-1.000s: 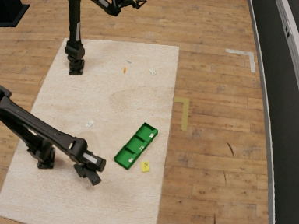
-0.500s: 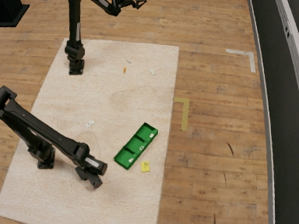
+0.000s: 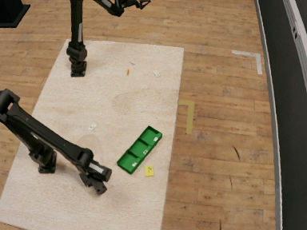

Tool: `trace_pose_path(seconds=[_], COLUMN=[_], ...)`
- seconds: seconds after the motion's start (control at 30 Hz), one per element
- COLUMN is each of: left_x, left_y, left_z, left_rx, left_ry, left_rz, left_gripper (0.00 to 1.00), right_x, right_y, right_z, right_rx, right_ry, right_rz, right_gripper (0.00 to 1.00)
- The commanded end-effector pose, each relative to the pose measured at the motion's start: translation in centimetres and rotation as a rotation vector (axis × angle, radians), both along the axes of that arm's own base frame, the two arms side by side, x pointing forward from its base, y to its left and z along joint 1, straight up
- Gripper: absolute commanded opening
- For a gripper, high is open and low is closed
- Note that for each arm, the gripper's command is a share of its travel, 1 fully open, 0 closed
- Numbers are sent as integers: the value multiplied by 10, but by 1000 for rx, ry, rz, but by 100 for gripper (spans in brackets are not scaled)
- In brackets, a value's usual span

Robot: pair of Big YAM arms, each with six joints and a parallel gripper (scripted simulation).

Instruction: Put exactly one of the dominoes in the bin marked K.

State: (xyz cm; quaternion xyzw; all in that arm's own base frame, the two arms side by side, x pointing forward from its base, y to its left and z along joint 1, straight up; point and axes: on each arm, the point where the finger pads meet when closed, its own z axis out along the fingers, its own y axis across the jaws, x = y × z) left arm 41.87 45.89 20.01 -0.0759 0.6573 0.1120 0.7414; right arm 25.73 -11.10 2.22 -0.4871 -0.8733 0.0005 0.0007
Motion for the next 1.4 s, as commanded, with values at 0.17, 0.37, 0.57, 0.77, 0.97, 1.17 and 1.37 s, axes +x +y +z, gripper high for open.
trace_pose_path(seconds=[0.17,0.37,0.57,0.77,0.97,1.17,1.37], left_x=[-6,-6,-6,-6,-6,-6,-6], left_y=[9,9,9,9,9,9,9], left_z=[8,8,8,8,8,8,8], left_rx=[15,15,15,15,15,15,15], left_ry=[-9,-9,-9,-9,-9,-9,-9], left_rz=[16,16,16,16,16,16,16], left_gripper=[100,100,100,100,100,100,100], right_x=[2,8,21,5,11,11,11], right_y=[2,-1,-7,0,-4,-4,-4], right_z=[-8,-12,-1,-9,-5,-5,-5], right_rx=[1,-5,-19,-8,-10,-10,-10], right_ry=[-3,-16,-49,-25,-27,-27,-27], right_rz=[1,1,1,1,0,0,0], right_gripper=[39,39,39,39,20,20,20])
